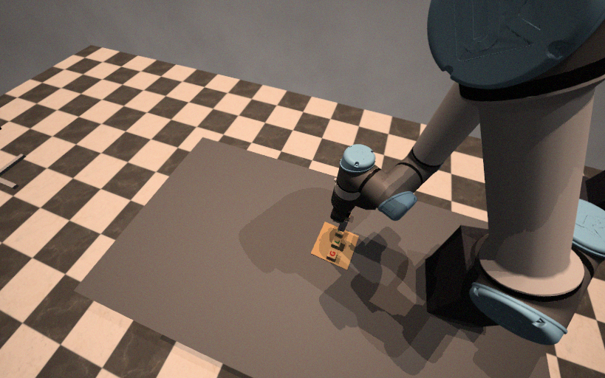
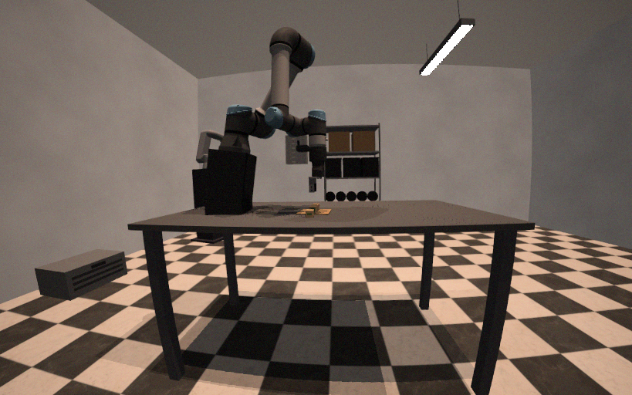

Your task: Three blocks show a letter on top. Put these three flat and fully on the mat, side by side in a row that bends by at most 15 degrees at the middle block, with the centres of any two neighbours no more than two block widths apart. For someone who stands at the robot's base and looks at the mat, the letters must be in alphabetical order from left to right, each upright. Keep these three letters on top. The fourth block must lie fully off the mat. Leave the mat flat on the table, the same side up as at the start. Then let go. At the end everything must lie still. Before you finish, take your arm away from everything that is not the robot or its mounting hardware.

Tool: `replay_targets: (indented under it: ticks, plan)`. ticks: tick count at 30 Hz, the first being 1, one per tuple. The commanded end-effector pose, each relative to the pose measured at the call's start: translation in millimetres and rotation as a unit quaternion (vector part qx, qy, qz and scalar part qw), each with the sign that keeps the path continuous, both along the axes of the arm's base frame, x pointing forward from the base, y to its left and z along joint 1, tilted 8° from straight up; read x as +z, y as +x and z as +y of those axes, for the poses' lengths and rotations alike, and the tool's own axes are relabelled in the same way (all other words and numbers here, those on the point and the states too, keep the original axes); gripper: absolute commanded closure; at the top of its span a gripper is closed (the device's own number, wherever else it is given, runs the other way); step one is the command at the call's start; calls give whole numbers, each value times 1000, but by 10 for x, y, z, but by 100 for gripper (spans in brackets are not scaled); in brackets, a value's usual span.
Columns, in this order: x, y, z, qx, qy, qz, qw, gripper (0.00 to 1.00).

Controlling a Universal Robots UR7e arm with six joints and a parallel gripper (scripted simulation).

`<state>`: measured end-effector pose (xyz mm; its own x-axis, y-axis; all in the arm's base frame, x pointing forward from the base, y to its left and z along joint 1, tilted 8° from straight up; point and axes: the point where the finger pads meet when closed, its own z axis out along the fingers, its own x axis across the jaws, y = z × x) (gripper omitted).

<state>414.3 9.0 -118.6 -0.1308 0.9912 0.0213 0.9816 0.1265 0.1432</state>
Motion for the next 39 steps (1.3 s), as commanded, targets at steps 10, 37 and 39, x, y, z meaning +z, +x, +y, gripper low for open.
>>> replay_targets:
  ticks: [10, 37, 39]
  plan:
    - [328, -59, -17, -1, 0, 0, 1000, 0]
    - [868, -110, -42, 0, 0, -2, 1000, 0]
    - [868, -110, -42, 0, 0, -2, 1000, 0]
